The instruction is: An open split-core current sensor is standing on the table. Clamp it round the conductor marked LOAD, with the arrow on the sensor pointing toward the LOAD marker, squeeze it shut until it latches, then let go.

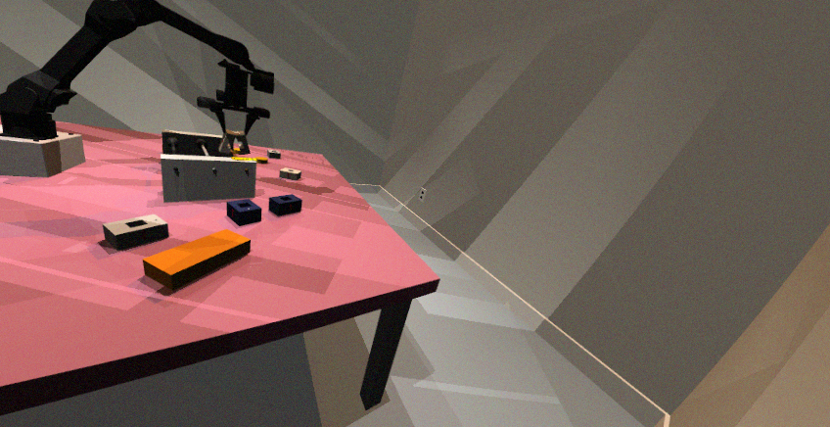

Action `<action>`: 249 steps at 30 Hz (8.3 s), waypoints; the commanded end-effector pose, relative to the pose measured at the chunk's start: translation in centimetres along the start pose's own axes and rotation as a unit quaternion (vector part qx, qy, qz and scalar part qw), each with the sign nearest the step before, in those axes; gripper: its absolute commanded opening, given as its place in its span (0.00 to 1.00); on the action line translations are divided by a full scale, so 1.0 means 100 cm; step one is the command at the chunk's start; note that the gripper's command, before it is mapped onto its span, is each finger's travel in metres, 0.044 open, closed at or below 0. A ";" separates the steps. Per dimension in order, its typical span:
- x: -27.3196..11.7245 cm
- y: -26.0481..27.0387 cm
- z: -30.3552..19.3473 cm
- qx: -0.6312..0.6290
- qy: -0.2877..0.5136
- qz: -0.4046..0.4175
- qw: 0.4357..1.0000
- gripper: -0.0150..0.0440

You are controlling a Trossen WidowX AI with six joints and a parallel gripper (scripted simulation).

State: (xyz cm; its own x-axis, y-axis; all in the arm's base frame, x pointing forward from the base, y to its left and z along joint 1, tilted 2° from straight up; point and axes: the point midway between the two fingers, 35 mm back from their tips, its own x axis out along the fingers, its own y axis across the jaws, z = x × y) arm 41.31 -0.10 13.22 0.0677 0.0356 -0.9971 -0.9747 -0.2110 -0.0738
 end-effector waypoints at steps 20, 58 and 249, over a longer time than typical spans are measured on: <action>0.040 0.002 0.000 -0.003 0.001 0.004 1.000 0.25; 0.041 0.001 0.000 -0.002 0.000 0.001 1.000 0.25; 0.096 0.001 0.000 -0.003 0.001 0.004 1.000 0.25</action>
State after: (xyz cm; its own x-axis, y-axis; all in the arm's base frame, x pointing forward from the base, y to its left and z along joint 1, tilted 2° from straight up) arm 41.68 0.31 3.30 0.0494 0.0353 -0.9982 -0.9747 -0.2163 -0.0558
